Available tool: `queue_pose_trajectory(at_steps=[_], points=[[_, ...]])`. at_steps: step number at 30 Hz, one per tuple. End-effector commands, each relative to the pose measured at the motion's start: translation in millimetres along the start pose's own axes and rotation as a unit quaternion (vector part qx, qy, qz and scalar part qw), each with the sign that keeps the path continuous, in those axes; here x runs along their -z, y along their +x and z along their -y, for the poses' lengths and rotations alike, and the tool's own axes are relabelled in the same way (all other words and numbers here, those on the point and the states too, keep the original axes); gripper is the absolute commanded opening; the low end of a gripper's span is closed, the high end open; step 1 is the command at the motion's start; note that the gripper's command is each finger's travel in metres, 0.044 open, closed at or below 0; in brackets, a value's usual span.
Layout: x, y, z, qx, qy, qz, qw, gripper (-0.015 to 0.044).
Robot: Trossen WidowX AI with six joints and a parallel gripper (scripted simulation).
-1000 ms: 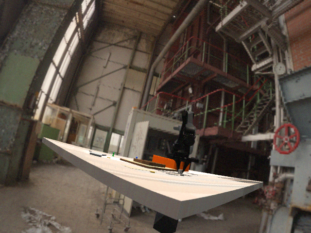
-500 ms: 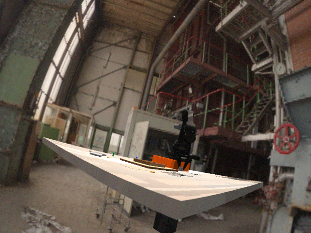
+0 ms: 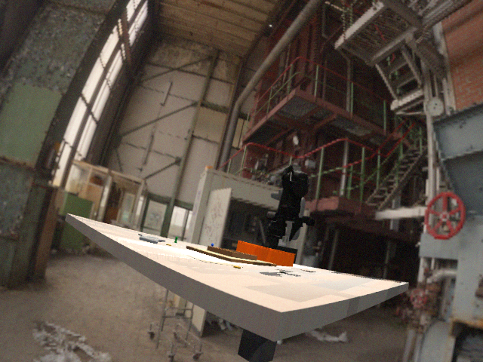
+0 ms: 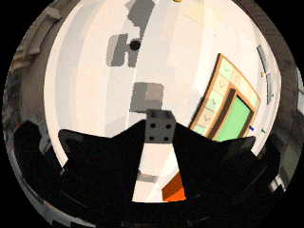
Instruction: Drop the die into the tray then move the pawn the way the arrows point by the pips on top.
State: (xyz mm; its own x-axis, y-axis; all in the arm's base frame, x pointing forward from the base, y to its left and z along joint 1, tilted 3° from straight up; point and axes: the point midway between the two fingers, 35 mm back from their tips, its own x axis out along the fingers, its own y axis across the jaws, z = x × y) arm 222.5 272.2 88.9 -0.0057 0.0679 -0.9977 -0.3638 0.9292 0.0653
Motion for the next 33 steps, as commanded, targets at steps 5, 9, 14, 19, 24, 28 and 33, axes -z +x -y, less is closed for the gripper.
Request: queue_pose_trajectory(at_steps=[5, 9, 14, 19, 24, 28, 33], points=[[1, -14, 5, -0.002, -0.001, -0.003, 1.0, 0.0], [-4, -11, 28, 0.0, 0.01, -0.002, 1.0, 0.0], [-8, -7, 58, 0.002, 0.025, -0.002, 1.0, 0.0], [-9, -2, 88, 0.004, 0.039, -0.002, 0.999, 0.0], [-8, 2, 117, 0.006, 0.053, -0.001, 0.999, 0.0], [-4, 6, 140, 0.007, 0.065, -0.002, 0.998, 0.0], [2, 10, 167, 0.008, 0.079, -0.002, 0.997, 0.0]])
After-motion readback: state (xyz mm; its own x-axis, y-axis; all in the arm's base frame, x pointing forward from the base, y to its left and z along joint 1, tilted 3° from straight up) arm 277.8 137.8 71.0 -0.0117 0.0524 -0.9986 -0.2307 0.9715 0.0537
